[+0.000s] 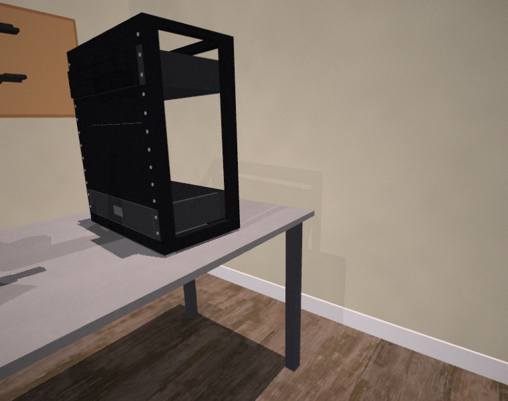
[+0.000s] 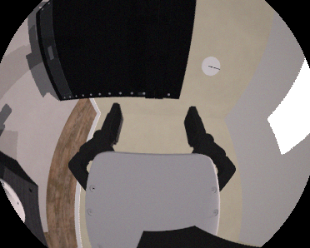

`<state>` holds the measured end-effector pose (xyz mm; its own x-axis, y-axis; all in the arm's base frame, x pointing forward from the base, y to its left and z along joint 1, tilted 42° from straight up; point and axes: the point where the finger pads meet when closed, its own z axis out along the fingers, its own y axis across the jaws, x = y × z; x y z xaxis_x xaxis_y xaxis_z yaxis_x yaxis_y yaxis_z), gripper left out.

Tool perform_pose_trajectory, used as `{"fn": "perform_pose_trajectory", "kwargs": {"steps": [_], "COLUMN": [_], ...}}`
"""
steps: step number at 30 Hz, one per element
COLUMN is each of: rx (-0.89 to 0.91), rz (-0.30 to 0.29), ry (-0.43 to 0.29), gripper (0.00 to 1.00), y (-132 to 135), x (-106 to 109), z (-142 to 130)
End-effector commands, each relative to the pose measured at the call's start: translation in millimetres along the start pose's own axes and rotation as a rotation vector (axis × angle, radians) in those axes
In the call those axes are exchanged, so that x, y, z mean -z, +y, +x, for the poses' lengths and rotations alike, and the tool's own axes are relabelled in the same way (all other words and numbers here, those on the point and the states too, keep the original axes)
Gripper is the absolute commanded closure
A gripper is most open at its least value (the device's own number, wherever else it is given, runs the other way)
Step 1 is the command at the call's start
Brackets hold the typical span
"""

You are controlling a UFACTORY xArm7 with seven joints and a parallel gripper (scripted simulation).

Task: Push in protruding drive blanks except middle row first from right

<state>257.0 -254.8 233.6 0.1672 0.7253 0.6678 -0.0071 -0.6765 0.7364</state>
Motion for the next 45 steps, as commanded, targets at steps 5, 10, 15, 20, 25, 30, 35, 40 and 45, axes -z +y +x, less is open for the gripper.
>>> {"fn": "perform_pose_trajectory", "kwargs": {"steps": [5, 10, 15, 20, 25, 30, 35, 40, 45], "rx": [0.002, 0.002, 0.002, 0.002, 0.002, 0.002, 0.002, 0.002, 0.002], "rz": [-0.006, -0.006, -0.006, -0.006, -0.006, -0.006, -0.006, -0.006, -0.006], "ry": [0.005, 0.005, 0.005, 0.005, 0.005, 0.005, 0.005, 0.005, 0.005], "gripper": [0.0, 0.0, 0.0, 0.0, 0.0, 0.0, 0.0, 0.0, 0.0], "y": [4.0, 5.2, 6.2, 6.8, 7.2, 7.3, 7.3, 7.3, 7.3], "x": [-38.8, -68.2, -93.9, -109.0, -118.1, -121.9, -122.0, -122.0, -122.0], "z": [-15.1, -26.0, -35.5, -41.1, -44.5, -45.9, -45.9, -45.9, -45.9]}}
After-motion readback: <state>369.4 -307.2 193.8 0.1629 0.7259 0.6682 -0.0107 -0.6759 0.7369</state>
